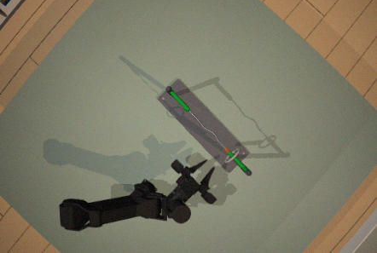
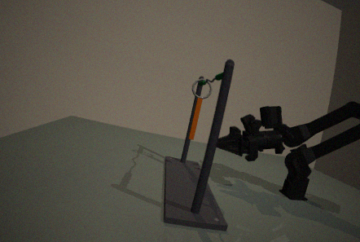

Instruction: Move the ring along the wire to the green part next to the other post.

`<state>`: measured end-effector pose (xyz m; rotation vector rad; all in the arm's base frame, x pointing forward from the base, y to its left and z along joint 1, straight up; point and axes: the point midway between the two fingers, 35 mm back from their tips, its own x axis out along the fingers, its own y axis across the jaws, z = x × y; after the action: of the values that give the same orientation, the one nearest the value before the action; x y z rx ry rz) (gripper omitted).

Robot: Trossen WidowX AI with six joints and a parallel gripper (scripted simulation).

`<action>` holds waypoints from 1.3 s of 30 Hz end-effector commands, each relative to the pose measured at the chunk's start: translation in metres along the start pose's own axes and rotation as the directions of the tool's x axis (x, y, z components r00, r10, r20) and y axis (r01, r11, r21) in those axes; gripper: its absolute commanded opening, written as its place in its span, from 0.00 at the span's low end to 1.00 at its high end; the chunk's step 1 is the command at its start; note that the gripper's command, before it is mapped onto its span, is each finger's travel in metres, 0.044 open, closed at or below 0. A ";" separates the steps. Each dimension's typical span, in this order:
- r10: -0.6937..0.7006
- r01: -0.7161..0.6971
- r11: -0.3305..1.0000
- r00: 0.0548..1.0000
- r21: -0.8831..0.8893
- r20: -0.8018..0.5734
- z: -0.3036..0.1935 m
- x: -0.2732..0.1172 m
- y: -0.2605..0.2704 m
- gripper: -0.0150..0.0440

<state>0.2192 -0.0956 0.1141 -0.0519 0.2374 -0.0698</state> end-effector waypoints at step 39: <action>-0.013 0.009 0.999 0.997 0.054 0.075 0.039 0.060 -0.004 0.53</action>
<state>0.2807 -0.1010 0.1362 -0.0028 0.1662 -0.0799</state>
